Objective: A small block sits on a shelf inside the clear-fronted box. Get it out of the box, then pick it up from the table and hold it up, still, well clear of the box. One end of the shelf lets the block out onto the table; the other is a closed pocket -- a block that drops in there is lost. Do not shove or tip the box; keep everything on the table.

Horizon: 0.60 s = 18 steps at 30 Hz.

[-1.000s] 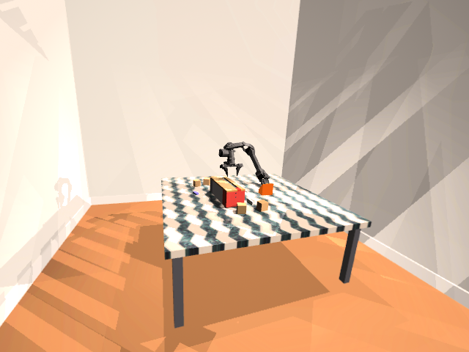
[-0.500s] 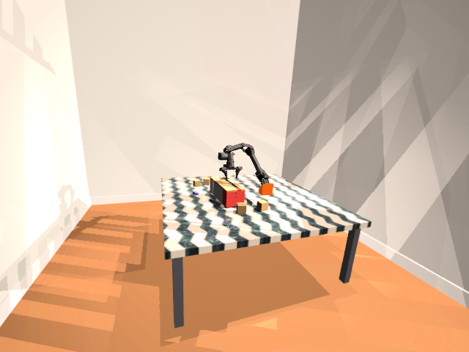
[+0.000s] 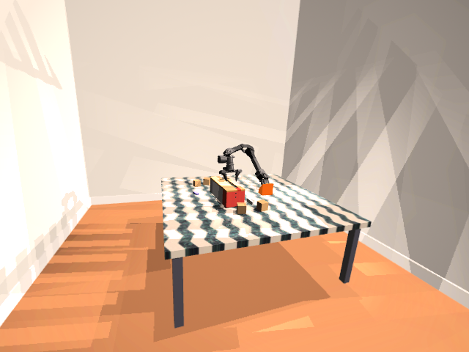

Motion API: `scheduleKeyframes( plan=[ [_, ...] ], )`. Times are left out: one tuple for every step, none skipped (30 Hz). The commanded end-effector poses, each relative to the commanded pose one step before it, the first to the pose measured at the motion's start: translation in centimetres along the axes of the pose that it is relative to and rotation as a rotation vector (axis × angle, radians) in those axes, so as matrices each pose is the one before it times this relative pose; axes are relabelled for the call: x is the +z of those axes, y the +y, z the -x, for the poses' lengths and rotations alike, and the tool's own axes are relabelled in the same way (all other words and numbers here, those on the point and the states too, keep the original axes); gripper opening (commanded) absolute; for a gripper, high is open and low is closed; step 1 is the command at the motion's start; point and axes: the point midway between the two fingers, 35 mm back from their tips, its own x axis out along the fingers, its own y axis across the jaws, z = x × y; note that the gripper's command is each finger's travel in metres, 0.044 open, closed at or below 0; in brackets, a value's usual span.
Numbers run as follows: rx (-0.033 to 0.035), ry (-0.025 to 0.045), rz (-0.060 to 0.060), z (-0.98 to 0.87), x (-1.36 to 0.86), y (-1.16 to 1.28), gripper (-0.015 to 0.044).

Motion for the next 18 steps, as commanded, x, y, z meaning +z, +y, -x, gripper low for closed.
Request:
scheduleKeyframes(
  plan=[
    [-0.00149, -0.00400, 0.0009, -0.641, 0.394, -0.077, 0.0400],
    [0.00001, -0.00013, 0.0000, -0.138, 0.077, -0.003, 0.0400],
    [0.00001, -0.00014, 0.0000, -0.138, 0.077, -0.004, 0.0400],
    [0.00000, -0.00014, 0.0000, -0.138, 0.077, -0.005, 0.0400],
    [0.00000, -0.00015, 0.0000, -0.138, 0.077, -0.006, 0.0400],
    [0.00000, -0.00015, 0.0000, -0.138, 0.077, -0.007, 0.0400],
    [0.00000, -0.00016, 0.0000, -0.138, 0.077, -0.008, 0.0400],
    [-0.00001, -0.00017, 0.0000, -0.138, 0.077, -0.008, 0.0400],
    [-0.00001, -0.00017, 0.0000, -0.138, 0.077, -0.009, 0.0400],
    [-0.00001, -0.00018, 0.0000, -0.138, 0.077, -0.010, 0.0400],
    [-0.00001, -0.00018, 0.0000, -0.138, 0.078, -0.011, 0.0400],
    [-0.00002, -0.00019, 0.0000, -0.137, 0.077, -0.012, 0.0400],
    [-0.00002, -0.00016, 0.0000, -0.110, 0.062, -0.010, 0.0400],
    [0.00180, 0.00398, -0.0011, 0.472, -0.297, 0.116, 0.0400],
    [0.00000, 0.00000, 0.0000, 0.000, 0.000, 0.000, 0.0400],
    [0.00000, 0.00000, 0.0000, 0.000, 0.000, 0.000, 0.0400],
    [-0.00004, 0.00007, 0.0001, -0.046, -0.112, 0.001, 0.0400],
    [-0.00006, 0.00010, 0.0001, -0.074, -0.181, 0.001, 0.0400]
  ],
)
